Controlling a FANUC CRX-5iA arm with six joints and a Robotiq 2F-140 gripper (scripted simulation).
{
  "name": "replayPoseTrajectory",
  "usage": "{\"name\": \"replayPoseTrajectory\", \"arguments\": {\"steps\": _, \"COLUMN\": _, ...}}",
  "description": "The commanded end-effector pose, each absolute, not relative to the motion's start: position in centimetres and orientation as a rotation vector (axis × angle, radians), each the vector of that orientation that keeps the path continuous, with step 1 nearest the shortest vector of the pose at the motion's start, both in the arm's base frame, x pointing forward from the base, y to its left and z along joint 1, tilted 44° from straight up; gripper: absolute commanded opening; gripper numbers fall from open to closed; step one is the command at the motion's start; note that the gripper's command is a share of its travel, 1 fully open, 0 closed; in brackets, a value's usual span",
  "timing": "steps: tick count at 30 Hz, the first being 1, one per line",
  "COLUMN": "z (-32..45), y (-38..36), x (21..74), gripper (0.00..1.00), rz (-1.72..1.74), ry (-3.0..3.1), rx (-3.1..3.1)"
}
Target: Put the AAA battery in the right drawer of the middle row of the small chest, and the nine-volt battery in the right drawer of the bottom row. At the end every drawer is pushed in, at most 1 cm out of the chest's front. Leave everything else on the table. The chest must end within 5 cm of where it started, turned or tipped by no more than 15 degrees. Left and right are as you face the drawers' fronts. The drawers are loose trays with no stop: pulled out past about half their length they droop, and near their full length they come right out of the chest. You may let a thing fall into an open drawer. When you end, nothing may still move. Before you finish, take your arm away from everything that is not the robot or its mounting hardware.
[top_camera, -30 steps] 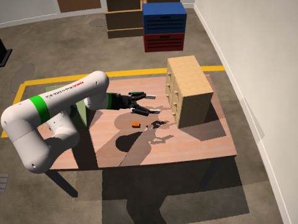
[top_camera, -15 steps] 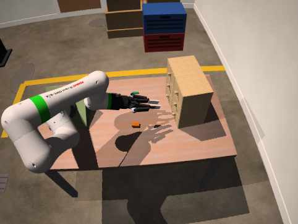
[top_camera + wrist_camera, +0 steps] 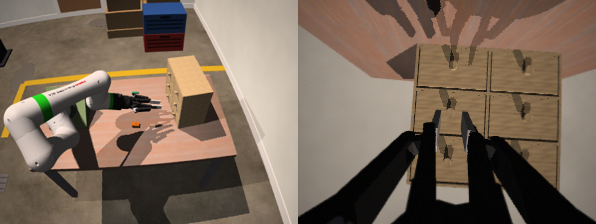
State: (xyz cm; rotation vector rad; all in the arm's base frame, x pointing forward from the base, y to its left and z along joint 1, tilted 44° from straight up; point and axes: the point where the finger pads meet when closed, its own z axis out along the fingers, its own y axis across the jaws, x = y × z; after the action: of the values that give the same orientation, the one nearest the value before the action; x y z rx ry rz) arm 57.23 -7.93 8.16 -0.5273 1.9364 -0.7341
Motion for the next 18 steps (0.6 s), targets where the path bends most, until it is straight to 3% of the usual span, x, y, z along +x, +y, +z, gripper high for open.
{"name": "replayPoseTrajectory", "arguments": {"steps": 1, "z": 7.8, "y": -8.2, "x": 58.4, "gripper": 0.20, "rz": -0.734, "ry": 1.935, "rx": -0.527}}
{"name": "replayPoseTrajectory", "arguments": {"steps": 18, "z": 6.4, "y": -9.2, "x": 62.3, "gripper": 0.20, "rz": -0.734, "ry": 1.935, "rx": -0.527}}
